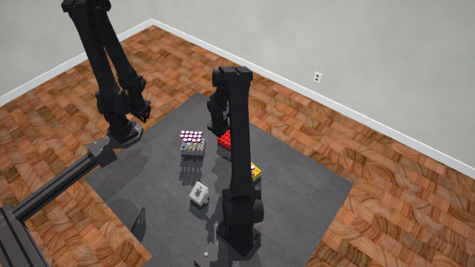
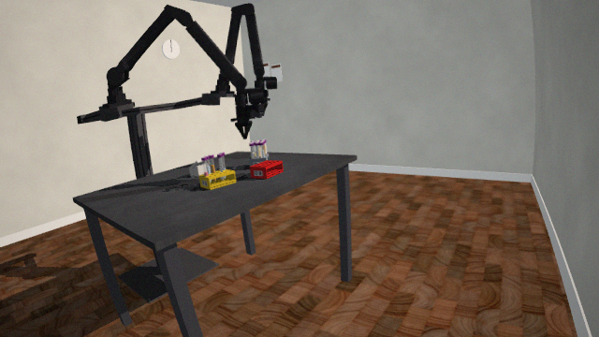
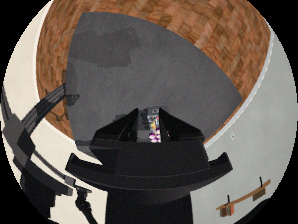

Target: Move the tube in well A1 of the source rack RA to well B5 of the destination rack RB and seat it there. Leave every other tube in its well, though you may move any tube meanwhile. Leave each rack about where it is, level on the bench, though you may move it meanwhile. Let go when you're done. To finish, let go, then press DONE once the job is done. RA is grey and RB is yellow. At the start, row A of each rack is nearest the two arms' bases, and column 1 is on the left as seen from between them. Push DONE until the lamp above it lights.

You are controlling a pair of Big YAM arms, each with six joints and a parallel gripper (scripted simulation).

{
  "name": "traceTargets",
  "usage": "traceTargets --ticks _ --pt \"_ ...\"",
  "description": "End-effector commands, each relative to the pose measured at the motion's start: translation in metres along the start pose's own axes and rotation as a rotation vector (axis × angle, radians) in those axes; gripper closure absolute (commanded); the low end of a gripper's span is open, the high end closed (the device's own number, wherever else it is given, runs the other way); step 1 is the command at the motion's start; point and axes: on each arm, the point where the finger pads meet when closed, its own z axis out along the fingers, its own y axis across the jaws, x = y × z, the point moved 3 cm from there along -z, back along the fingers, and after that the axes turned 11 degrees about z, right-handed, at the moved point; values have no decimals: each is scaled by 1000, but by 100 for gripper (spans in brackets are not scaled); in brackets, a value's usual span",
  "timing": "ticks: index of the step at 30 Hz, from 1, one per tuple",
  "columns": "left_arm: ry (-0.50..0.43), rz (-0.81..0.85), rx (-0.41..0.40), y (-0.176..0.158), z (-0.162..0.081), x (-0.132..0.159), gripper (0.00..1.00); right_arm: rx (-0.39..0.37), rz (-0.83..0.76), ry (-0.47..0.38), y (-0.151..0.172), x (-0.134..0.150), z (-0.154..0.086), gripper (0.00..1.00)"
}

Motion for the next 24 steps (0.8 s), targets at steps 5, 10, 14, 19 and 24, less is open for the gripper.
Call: traceTargets --ticks 5,10,14,19,24 --pt "-3 0 6 -2 -1 -1 70 -27 37 -27 -23 -21 -16 100" --pt "-3 0 6 -2 -1 -1 70 -27 37 -27 -40 -25 -16 100" --pt "-3 0 6 -2 -1 -1 70 -60 16 -52 -16 -28 -27 100" --pt "-3 0 6 -2 -1 -1 70 -45 34 -41 -26 -33 -21 100" --pt "-3 0 6 -2 -1 -1 70 -38 26 -34 -27 -27 -17 100"
